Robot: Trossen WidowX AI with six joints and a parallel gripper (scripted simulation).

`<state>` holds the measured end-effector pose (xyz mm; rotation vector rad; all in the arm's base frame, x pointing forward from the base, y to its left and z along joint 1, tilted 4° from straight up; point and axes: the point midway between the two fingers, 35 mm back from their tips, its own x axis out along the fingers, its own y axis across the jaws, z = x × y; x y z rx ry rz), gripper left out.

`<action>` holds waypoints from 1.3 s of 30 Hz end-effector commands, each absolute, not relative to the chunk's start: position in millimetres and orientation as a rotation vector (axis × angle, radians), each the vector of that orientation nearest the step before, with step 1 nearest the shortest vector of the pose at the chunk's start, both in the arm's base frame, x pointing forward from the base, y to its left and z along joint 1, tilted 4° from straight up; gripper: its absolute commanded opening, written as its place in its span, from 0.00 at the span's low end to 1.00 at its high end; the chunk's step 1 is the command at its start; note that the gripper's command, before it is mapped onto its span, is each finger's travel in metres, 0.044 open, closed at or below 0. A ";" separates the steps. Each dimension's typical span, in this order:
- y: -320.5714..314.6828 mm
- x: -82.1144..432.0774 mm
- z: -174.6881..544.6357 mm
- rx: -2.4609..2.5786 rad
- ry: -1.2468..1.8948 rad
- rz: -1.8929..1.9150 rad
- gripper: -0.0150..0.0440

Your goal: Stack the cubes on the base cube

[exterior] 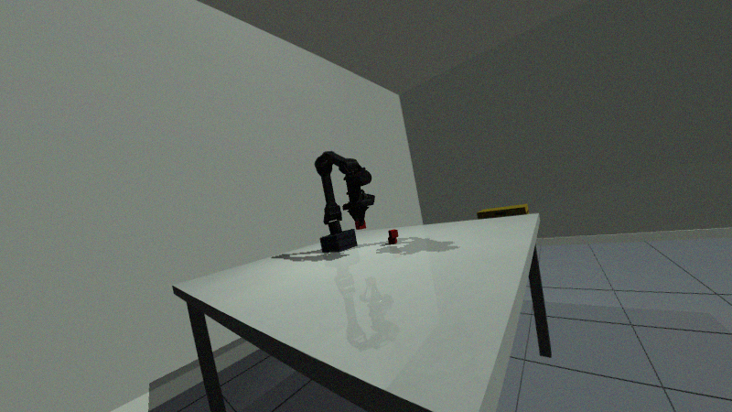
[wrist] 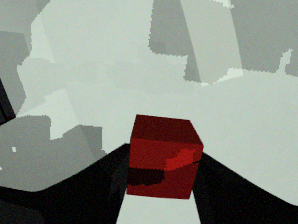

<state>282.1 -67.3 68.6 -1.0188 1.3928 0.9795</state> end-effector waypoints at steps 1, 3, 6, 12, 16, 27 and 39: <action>-57.8 285.2 67.2 -0.960 1.417 0.919 0.43; -52.2 286.5 66.7 -0.922 1.433 0.880 0.43; -43.6 288.2 65.8 -0.865 1.455 0.821 0.43; -26.4 290.8 64.1 -0.750 1.495 0.703 0.43; -14.8 292.0 62.9 -0.673 1.518 0.624 0.43; 17.3 292.9 59.7 -0.460 1.566 0.407 0.43; 52.3 289.8 56.3 -0.225 1.596 0.169 0.43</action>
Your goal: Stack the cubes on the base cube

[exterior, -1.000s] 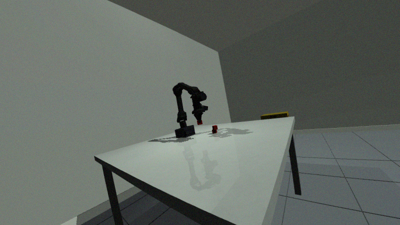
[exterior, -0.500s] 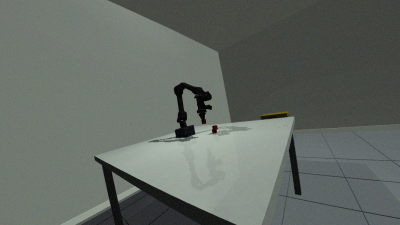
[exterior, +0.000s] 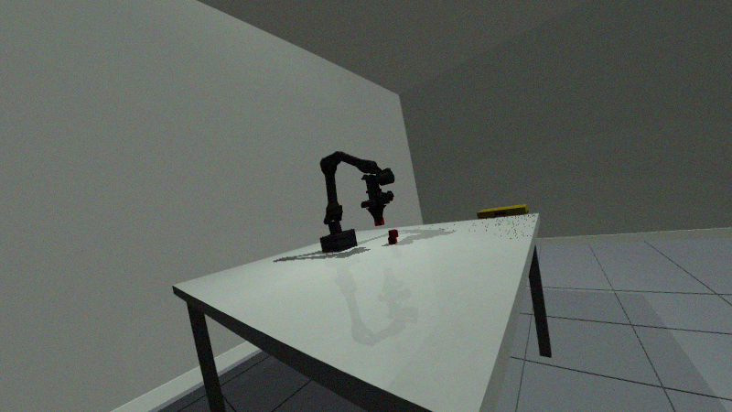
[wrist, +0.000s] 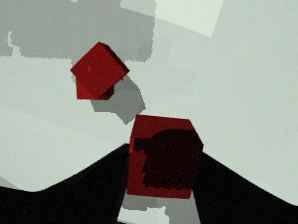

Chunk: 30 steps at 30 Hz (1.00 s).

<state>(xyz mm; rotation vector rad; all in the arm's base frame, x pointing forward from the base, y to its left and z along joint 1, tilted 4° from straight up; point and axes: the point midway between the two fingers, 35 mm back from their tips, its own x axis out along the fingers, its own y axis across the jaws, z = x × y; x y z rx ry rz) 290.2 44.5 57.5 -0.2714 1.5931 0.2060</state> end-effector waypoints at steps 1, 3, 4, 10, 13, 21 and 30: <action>55.2 289.3 56.0 -0.205 1.597 0.149 0.43; 61.0 288.3 55.4 -0.166 1.599 0.109 0.43; 63.9 287.8 55.1 -0.147 1.600 0.090 0.43; 81.1 283.9 53.3 -0.029 1.602 -0.030 0.43; 89.6 281.6 52.4 0.029 1.600 -0.090 0.43; 112.0 274.2 50.1 0.185 1.588 -0.249 0.43; 124.1 269.2 46.8 0.272 1.576 -0.339 0.43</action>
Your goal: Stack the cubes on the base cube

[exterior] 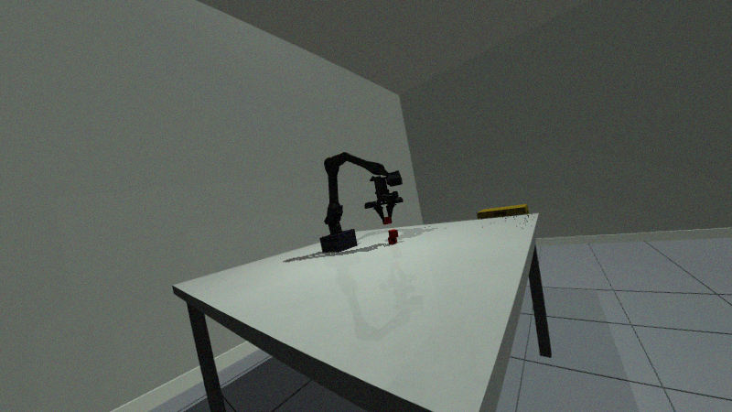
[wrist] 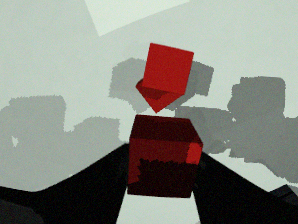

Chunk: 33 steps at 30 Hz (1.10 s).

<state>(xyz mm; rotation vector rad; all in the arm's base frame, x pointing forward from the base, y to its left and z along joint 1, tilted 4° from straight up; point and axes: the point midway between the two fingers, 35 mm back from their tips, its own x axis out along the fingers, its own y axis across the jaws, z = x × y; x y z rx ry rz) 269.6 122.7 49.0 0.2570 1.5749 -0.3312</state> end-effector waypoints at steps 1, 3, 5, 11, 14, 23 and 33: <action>123.9 269.1 44.3 0.273 1.576 -0.340 0.43; 123.4 268.9 38.1 0.274 1.576 -0.342 0.43; 122.8 268.6 31.9 0.276 1.576 -0.344 0.43; 121.2 267.3 18.4 0.279 1.575 -0.347 0.43; 121.2 267.3 18.4 0.279 1.575 -0.347 0.43; 121.2 267.8 8.9 0.279 1.575 -0.347 0.43; 120.8 267.7 -11.3 0.278 1.575 -0.346 0.43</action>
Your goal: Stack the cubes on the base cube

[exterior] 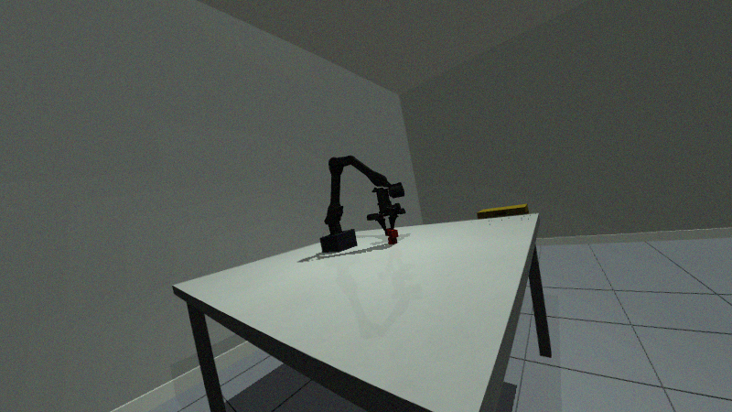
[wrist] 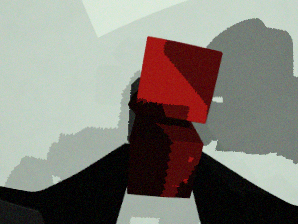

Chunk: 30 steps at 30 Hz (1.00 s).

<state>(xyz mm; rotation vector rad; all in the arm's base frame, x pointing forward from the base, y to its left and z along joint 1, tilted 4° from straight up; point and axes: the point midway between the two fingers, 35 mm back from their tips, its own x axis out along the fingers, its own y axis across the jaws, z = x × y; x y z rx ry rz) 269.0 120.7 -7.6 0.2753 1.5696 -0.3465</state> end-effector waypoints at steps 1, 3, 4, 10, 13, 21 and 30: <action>120.8 267.7 -11.3 0.278 1.575 -0.346 0.43; 120.8 267.7 -11.3 0.278 1.575 -0.346 0.43; 120.8 267.7 -11.3 0.278 1.575 -0.346 0.43; 120.7 267.6 -12.8 0.273 1.576 -0.341 0.43; 120.7 267.6 -12.8 0.273 1.576 -0.341 0.43; 120.7 267.6 -12.8 0.273 1.576 -0.341 0.43; 120.7 267.6 -12.8 0.273 1.576 -0.341 0.60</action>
